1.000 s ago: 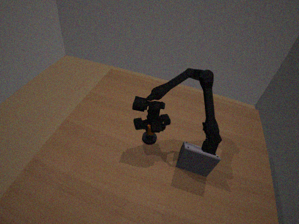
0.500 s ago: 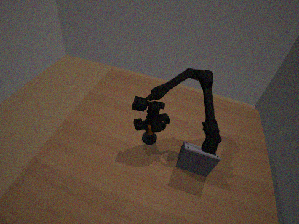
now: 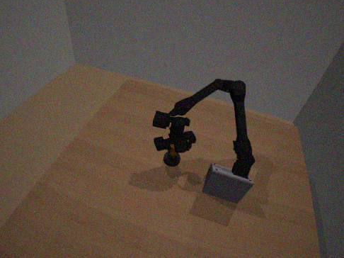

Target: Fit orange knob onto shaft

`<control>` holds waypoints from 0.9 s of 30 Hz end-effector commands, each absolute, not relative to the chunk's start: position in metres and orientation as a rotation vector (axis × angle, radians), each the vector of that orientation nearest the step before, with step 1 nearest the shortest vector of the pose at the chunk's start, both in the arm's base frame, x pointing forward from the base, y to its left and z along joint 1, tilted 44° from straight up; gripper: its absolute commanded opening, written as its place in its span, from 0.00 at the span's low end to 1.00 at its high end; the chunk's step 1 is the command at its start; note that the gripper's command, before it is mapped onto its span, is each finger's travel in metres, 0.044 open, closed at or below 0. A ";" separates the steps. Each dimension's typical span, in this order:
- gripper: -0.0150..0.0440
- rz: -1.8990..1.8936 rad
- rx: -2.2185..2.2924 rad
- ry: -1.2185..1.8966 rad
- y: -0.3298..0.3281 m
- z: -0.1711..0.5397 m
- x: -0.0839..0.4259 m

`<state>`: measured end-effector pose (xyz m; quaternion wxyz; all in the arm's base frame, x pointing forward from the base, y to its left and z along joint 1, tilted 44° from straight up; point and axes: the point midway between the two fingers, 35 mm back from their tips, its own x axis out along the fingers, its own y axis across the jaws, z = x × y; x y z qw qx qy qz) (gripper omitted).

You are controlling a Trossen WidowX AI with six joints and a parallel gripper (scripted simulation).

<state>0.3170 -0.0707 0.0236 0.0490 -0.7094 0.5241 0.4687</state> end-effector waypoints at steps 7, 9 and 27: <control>0.25 1.433 -2.165 1.594 -0.072 0.021 0.317; 0.25 1.433 -2.165 1.594 -0.072 0.021 0.317; 0.25 1.456 -2.176 1.586 -0.075 0.019 0.316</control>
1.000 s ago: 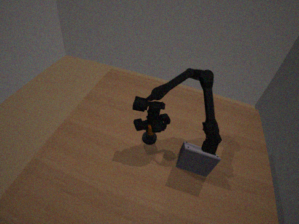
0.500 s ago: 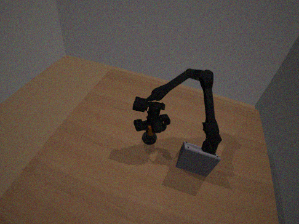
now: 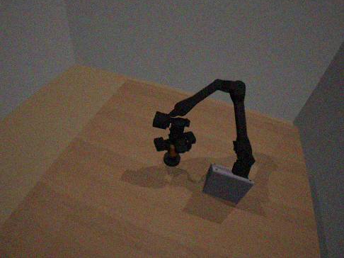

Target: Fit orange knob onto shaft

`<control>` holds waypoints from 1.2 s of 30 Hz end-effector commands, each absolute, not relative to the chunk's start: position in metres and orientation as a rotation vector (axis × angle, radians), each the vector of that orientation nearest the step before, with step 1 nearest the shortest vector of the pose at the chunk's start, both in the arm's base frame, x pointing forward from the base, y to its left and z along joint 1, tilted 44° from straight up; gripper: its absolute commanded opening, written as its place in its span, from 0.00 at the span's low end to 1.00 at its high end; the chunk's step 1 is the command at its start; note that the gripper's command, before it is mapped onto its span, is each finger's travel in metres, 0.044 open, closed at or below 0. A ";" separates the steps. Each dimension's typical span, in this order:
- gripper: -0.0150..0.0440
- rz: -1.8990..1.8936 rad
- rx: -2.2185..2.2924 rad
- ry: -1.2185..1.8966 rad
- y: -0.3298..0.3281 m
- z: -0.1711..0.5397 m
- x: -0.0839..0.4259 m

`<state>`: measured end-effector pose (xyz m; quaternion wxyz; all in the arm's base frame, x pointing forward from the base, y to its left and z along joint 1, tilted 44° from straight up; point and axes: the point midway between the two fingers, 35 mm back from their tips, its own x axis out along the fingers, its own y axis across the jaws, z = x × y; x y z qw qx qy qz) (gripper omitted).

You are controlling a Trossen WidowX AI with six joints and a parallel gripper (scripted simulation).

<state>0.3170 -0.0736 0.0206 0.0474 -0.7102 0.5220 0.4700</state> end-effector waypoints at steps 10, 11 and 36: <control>0.25 1.401 -2.150 1.605 -0.080 0.012 0.316; 0.25 1.394 -2.146 1.607 -0.081 0.011 0.316; 0.83 1.375 -2.138 1.607 -0.082 0.012 0.317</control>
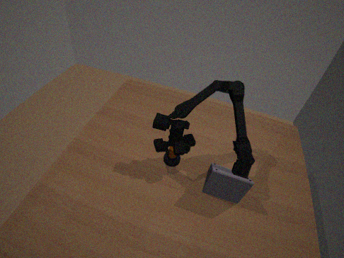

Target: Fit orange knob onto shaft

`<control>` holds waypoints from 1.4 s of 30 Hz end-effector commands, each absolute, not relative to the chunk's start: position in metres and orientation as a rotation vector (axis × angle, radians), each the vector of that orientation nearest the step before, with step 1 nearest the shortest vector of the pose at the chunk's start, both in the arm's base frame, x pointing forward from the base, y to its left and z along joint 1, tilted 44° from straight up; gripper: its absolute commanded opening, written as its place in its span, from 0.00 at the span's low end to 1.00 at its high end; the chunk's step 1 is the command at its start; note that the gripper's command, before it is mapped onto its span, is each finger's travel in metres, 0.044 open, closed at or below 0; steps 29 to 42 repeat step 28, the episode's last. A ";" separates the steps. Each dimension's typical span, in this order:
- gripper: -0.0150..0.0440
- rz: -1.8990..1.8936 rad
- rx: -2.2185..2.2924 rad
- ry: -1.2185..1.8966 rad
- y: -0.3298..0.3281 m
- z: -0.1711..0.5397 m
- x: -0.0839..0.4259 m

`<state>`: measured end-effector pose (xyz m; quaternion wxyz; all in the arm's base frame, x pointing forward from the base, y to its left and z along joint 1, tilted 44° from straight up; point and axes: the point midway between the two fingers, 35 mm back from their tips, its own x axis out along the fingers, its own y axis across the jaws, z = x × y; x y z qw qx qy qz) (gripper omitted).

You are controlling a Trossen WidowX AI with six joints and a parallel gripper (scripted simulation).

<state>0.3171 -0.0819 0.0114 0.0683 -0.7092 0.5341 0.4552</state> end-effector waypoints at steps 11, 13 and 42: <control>1.00 1.375 -2.137 1.607 -0.080 0.014 0.318; 1.00 1.377 -2.135 1.601 -0.062 0.030 0.320; 1.00 1.375 -2.133 1.603 -0.012 0.077 0.316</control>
